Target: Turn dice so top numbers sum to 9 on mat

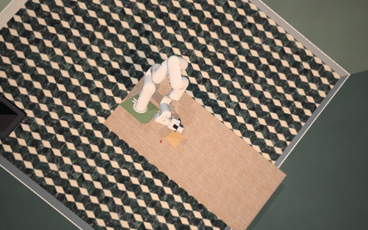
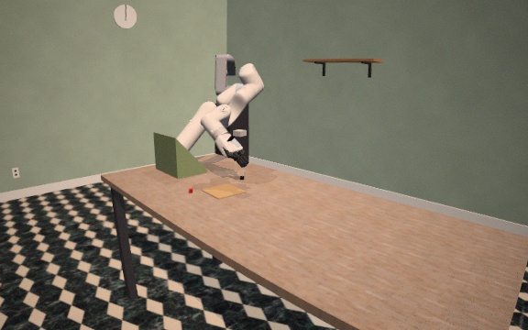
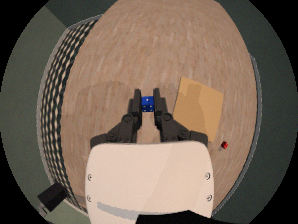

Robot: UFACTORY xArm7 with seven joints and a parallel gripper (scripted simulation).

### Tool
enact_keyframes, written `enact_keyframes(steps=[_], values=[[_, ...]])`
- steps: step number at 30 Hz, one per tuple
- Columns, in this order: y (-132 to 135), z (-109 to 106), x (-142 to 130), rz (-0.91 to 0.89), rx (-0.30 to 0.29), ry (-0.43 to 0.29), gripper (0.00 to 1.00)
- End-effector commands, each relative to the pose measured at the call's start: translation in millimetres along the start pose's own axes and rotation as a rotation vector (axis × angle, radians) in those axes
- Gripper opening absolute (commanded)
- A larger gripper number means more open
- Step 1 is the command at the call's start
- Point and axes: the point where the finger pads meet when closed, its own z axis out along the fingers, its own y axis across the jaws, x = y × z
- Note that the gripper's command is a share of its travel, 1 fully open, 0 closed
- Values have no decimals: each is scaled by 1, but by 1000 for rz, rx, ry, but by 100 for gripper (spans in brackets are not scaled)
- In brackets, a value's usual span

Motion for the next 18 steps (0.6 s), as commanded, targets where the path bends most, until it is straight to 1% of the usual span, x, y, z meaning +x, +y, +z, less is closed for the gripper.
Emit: enact_keyframes(steps=[1,5,7,13,18], values=[[1,9,-10,0,0,4,11],[1,19,-21,0,0,4,11],[1,19,-21,0,0,4,11],[1,34,-39,0,0,4,11],[1,42,-49,0,0,4,11]])
